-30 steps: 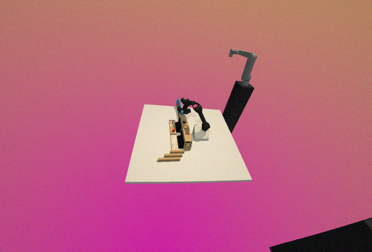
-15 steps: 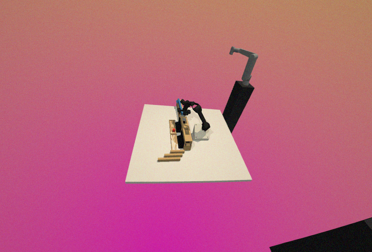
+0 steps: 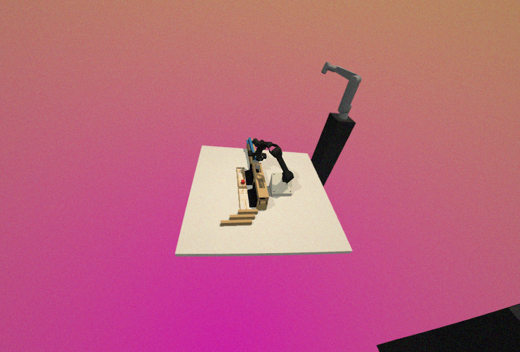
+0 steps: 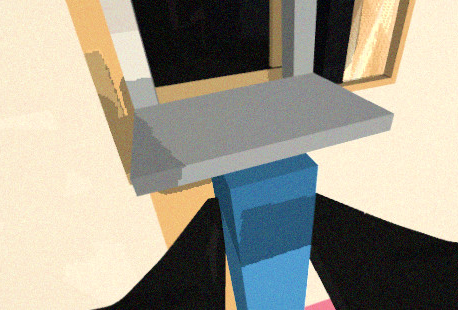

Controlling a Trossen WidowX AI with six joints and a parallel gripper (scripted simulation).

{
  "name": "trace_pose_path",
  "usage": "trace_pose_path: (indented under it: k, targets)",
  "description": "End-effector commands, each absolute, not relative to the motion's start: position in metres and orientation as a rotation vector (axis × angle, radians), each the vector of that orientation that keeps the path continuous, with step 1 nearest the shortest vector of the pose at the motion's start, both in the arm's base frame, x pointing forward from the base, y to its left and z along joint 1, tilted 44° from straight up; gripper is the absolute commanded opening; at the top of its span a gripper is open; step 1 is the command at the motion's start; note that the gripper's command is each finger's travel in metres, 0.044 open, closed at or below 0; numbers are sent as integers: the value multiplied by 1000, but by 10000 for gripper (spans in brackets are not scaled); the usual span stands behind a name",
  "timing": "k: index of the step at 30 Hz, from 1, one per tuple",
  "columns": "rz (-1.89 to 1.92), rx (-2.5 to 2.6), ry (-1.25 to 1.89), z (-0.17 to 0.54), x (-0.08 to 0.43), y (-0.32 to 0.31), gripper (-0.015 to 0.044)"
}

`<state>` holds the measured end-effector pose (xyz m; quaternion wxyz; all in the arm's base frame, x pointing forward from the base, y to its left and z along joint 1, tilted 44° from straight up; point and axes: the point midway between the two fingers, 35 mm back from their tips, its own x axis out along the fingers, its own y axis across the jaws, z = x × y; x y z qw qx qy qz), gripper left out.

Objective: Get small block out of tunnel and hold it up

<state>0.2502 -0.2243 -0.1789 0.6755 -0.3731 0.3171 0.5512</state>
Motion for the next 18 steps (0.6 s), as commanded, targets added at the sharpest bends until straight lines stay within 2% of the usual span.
trace_pose_path:
  k: [1,11,18]
  targets:
    - [1234,-835,711,-180,251,-225,0]
    - [1234,-832,711,-201,252,-245,0]
    - [1248,-833,708,-191,251,-238,184]
